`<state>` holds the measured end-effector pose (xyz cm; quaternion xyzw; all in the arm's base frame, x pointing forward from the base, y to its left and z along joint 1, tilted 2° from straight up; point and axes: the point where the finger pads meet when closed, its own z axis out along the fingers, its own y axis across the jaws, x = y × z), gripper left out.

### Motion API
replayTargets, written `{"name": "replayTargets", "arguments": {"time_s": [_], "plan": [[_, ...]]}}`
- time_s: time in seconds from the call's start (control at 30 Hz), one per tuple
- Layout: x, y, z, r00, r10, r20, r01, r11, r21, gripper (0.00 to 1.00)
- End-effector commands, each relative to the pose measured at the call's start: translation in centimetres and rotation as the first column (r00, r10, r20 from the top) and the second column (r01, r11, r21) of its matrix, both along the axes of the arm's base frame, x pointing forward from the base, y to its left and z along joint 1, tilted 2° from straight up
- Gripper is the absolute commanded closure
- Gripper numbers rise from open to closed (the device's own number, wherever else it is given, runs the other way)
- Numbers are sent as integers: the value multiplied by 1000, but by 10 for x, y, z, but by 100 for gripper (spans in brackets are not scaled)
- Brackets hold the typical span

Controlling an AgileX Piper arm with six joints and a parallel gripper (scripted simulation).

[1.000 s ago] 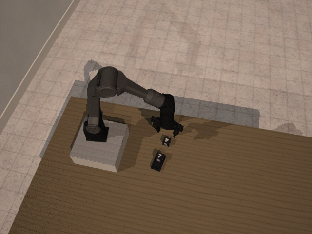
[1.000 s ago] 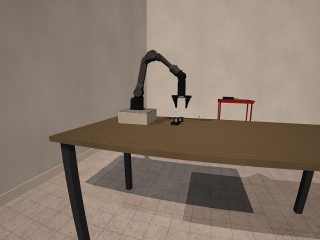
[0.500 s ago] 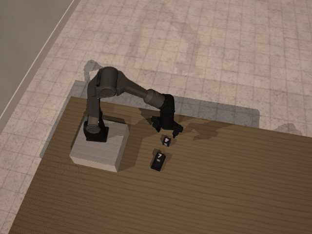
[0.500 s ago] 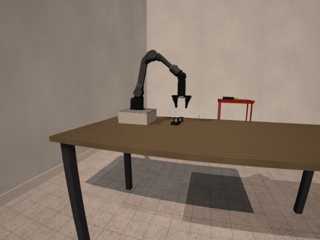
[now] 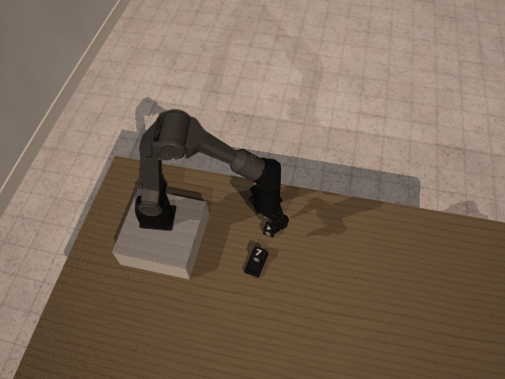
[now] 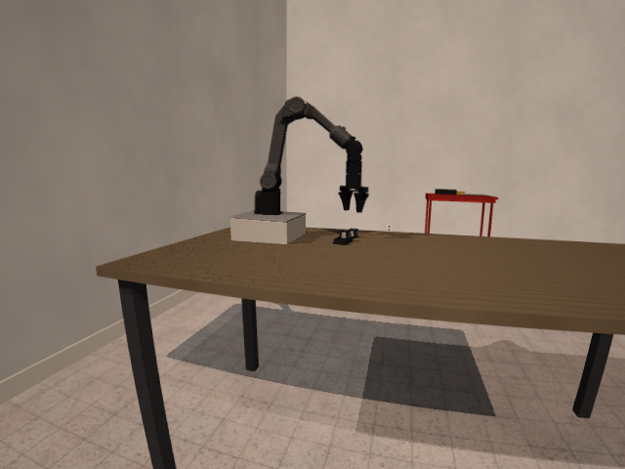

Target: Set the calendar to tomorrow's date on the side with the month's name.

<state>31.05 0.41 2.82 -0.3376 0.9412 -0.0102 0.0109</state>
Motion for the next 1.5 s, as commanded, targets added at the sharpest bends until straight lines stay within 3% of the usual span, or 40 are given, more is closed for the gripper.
{"name": "replayTargets", "arguments": {"time_s": [0.0,0.1,0.13,0.23,0.33,0.4,0.43,0.5,0.53,0.63,0.67,0.73,0.77,0.87,0.97,1.0,1.13,1.23,1.37,1.47], "plan": [[-1,-5,1,987,-159,9,160,987,-2,0],[-2,-12,2,924,-382,11,382,924,6,0],[-2,-12,2,922,-388,11,388,922,6,0],[-4,-19,2,802,-597,11,597,802,16,0],[-4,-20,2,793,-609,11,609,793,16,0],[-5,-25,2,675,-738,10,738,675,23,0],[-5,-25,2,673,-740,10,739,673,23,0],[-7,-30,2,531,-847,7,847,531,30,0],[-7,-30,2,530,-848,7,848,530,30,0],[-9,-37,2,308,-951,2,951,308,38,0],[-9,-38,2,287,-958,1,957,287,38,0],[-11,-43,2,118,-993,-4,992,117,43,0],[-12,-45,2,47,-999,-6,998,47,44,0],[-12,-45,2,34,-999,-6,998,34,45,0],[-14,-52,2,-201,-979,-15,978,-202,49,0],[-14,-52,2,-202,-979,-15,978,-203,49,0],[-18,-60,3,-460,-887,-25,886,-461,51,0],[-20,-64,3,-601,-798,-32,797,-602,51,0],[-21,-69,3,-724,-689,-38,687,-725,50,0],[-21,-69,3,-744,-667,-39,666,-745,50,0]]}}
